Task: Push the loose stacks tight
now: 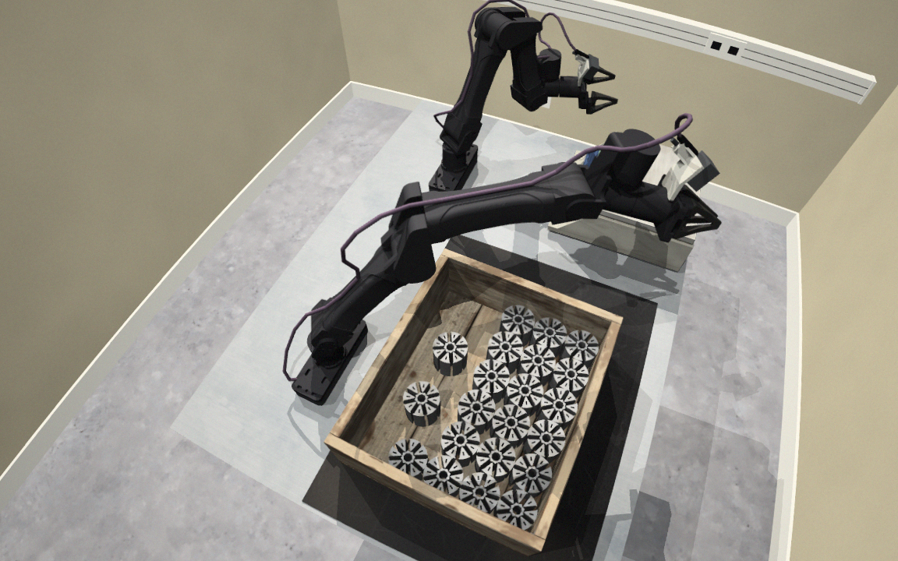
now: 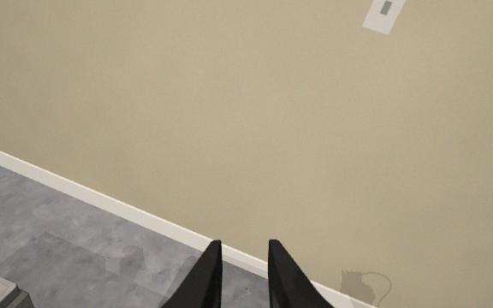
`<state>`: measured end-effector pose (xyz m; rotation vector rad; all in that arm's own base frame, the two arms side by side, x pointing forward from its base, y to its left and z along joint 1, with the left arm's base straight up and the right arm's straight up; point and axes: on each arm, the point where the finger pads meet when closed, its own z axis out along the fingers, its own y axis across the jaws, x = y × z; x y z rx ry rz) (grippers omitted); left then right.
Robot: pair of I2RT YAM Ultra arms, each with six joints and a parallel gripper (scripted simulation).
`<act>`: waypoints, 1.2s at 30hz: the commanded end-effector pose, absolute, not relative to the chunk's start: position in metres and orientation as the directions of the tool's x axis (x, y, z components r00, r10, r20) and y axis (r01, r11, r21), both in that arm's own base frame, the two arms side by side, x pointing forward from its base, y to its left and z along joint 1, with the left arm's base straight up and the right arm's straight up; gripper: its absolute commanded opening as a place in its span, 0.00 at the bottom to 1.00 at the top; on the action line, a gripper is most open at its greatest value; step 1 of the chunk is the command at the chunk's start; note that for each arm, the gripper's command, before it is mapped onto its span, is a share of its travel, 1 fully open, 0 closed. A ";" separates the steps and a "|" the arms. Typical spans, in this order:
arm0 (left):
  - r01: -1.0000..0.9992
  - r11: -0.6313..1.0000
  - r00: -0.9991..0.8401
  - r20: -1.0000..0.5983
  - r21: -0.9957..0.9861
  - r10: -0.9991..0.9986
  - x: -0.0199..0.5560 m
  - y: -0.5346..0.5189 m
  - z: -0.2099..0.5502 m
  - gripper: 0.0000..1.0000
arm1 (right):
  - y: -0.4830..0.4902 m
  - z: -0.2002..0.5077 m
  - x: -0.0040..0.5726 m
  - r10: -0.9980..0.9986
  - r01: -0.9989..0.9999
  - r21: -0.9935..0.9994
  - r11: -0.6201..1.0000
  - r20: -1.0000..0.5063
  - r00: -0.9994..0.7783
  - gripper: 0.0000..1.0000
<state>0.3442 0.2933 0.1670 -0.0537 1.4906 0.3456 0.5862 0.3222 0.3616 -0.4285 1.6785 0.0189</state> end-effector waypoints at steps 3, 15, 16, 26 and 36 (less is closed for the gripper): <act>-0.265 0.944 0.063 -0.973 0.198 0.222 0.345 0.295 0.180 1.00 | 0.319 0.379 0.582 -0.250 -0.282 -0.222 0.933 -0.966 -0.068 0.01; -0.256 0.951 0.065 -0.978 0.174 0.197 0.361 0.292 0.191 1.00 | 0.299 0.353 0.583 -0.331 -0.306 -0.276 0.911 -0.932 -0.146 0.01; -0.254 0.953 0.057 -0.981 0.163 0.183 0.362 0.289 0.190 1.00 | 0.295 0.348 0.582 -0.348 -0.313 -0.286 0.905 -0.924 -0.161 0.01; -0.237 0.966 0.033 -0.993 0.105 0.116 0.402 0.261 0.222 1.00 | 0.229 0.283 0.560 -0.535 -0.431 -0.374 0.821 -0.768 -0.352 0.01; -0.192 0.979 0.028 -0.996 0.074 0.081 0.433 0.207 0.271 1.00 | 0.152 0.221 0.507 -0.638 -0.554 -0.344 0.758 -0.569 -0.519 0.01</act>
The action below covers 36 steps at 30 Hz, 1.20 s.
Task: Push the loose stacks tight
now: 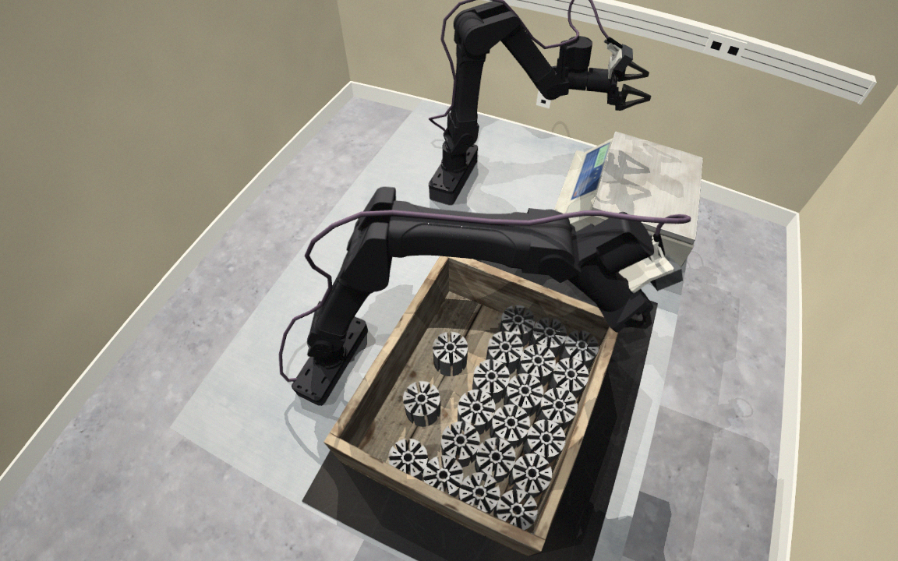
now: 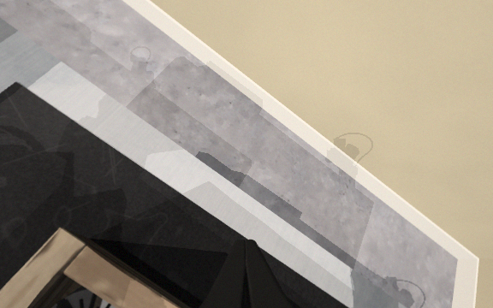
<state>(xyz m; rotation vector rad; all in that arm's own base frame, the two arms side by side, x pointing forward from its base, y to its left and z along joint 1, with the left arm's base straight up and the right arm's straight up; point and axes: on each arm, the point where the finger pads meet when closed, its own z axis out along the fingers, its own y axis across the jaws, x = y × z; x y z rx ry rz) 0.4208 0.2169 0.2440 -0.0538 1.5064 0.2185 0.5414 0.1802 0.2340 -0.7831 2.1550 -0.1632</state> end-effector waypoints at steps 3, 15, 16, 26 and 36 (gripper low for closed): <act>-0.179 0.982 0.027 -0.997 0.063 0.069 0.439 0.187 0.288 1.00 | 0.128 0.203 0.483 -0.657 -0.592 -0.310 0.744 -0.500 -0.564 0.01; -0.125 0.992 0.020 -0.999 0.032 0.034 0.440 0.117 0.342 1.00 | 0.064 0.153 0.387 -0.680 -0.677 -0.126 0.725 -0.288 -0.674 0.01; -0.121 0.992 0.018 -0.999 0.028 0.030 0.439 0.110 0.346 1.00 | 0.059 0.149 0.376 -0.681 -0.683 -0.102 0.723 -0.269 -0.681 0.01; -0.086 0.996 -0.006 -1.000 0.005 0.004 0.418 0.057 0.380 1.00 | 0.033 0.124 0.284 -0.673 -0.687 0.111 0.718 -0.137 -0.727 0.01; -0.036 0.999 -0.012 -1.000 -0.012 -0.013 0.381 0.010 0.413 1.00 | 0.025 0.110 0.198 -0.642 -0.622 0.318 0.716 -0.051 -0.765 0.01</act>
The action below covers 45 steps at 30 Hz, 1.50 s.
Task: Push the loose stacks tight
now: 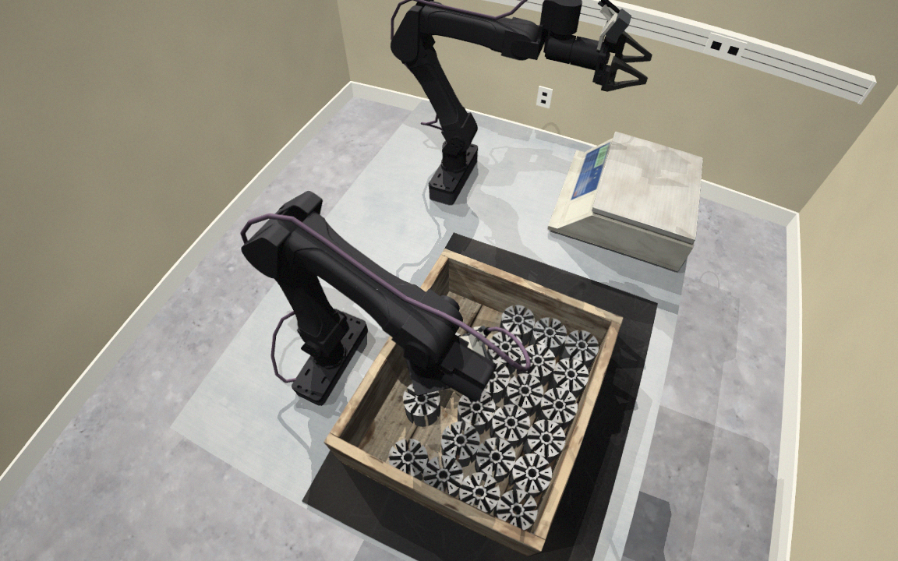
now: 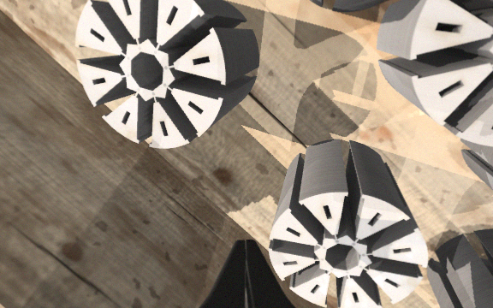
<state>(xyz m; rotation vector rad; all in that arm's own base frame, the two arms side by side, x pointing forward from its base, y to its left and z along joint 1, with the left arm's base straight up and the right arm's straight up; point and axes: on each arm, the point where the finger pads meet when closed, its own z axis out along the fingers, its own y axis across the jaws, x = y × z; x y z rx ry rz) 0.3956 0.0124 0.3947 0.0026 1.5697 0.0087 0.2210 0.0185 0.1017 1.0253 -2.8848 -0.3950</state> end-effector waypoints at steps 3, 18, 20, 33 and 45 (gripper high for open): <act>-0.024 1.000 -0.002 -1.000 -0.013 -0.014 0.376 0.004 0.419 1.00 | 0.025 0.110 0.190 -0.635 -0.609 0.338 0.718 -0.043 -0.772 0.01; 0.016 1.000 0.102 -0.995 -0.001 -0.003 0.373 -0.005 0.448 1.00 | 0.023 0.082 0.189 -0.610 -0.571 0.359 0.738 -0.004 -0.792 0.01; 0.016 1.000 0.109 -0.994 -0.001 -0.003 0.373 -0.005 0.450 1.00 | 0.022 0.075 0.190 -0.610 -0.571 0.359 0.738 -0.005 -0.792 0.01; 0.016 1.000 0.109 -0.994 -0.001 -0.003 0.373 -0.005 0.450 1.00 | 0.022 0.054 0.196 -0.610 -0.582 0.340 0.739 -0.027 -0.792 0.01; 0.016 1.000 0.109 -0.994 -0.001 -0.003 0.373 -0.005 0.450 1.00 | 0.017 0.054 0.204 -0.618 -0.591 0.338 0.733 -0.033 -0.785 0.01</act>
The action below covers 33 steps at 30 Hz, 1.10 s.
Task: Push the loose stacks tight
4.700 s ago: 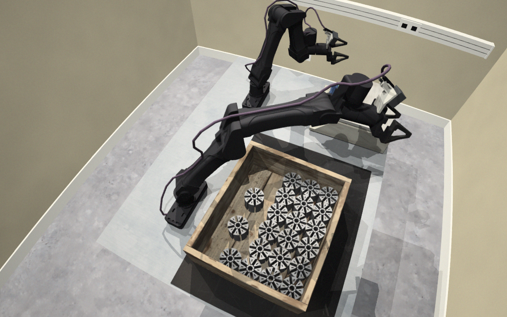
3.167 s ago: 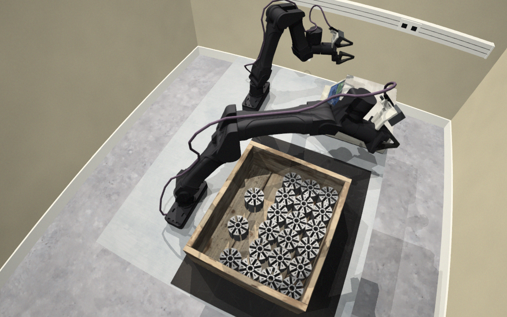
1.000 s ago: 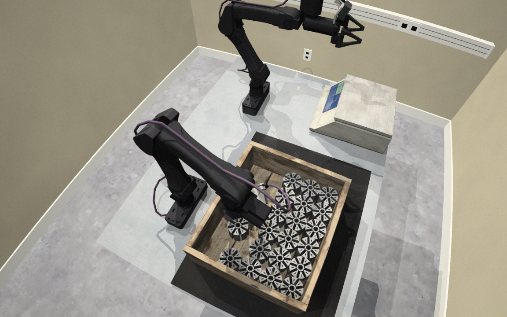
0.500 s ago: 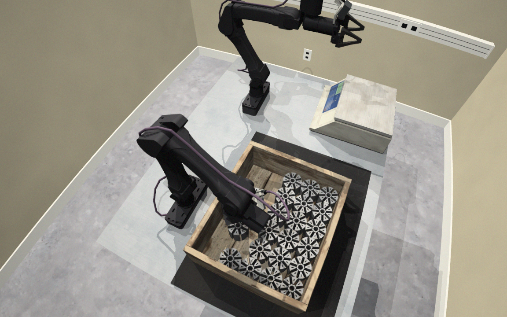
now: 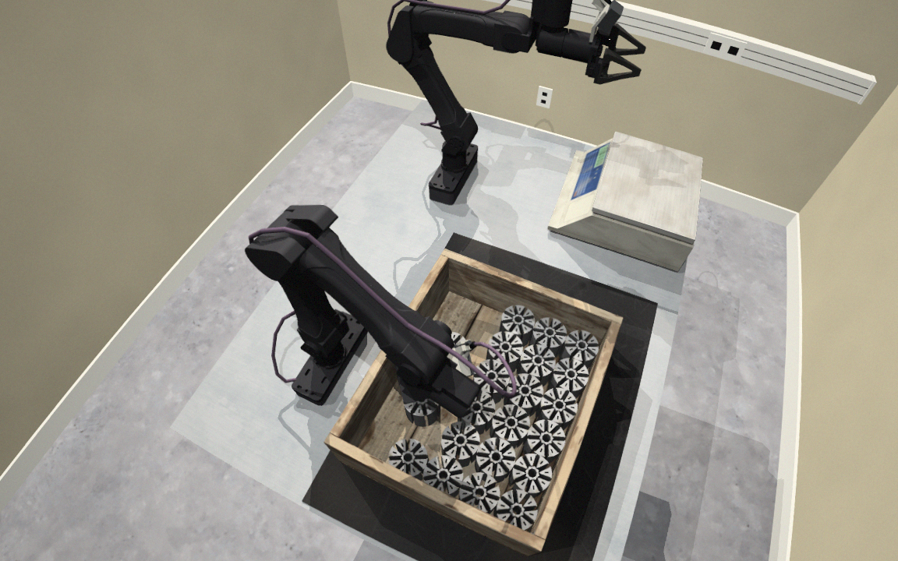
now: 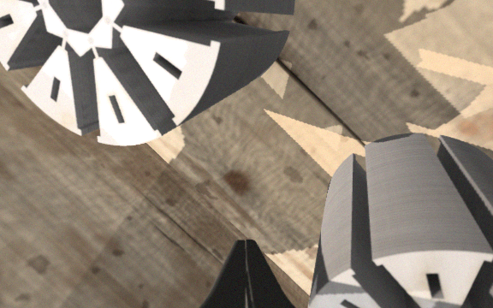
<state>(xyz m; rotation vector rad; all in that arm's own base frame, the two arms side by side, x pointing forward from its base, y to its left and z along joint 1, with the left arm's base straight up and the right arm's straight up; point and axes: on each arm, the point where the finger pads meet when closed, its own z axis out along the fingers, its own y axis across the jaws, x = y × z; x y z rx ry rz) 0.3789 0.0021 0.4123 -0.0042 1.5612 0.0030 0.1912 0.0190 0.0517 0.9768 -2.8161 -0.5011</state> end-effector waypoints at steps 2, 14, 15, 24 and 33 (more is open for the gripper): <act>0.016 1.000 0.109 -0.994 -0.001 -0.003 0.373 -0.005 0.450 1.00 | 0.013 0.054 0.201 -0.621 -0.587 0.341 0.734 -0.013 -0.784 0.01; 0.016 1.000 0.109 -0.994 -0.001 -0.003 0.373 -0.005 0.450 1.00 | -0.001 0.052 0.214 -0.624 -0.594 0.320 0.738 -0.012 -0.782 0.01; 0.016 1.000 0.109 -0.994 -0.001 -0.003 0.373 -0.005 0.450 1.00 | -0.002 0.053 0.214 -0.624 -0.596 0.317 0.738 -0.014 -0.781 0.01; 0.016 1.000 0.109 -0.994 -0.001 -0.003 0.373 -0.005 0.450 1.00 | -0.014 0.052 0.225 -0.622 -0.599 0.299 0.743 -0.020 -0.782 0.01; 0.016 1.000 0.109 -0.994 -0.001 -0.003 0.373 -0.005 0.450 1.00 | -0.024 0.051 0.234 -0.623 -0.602 0.284 0.746 -0.022 -0.782 0.01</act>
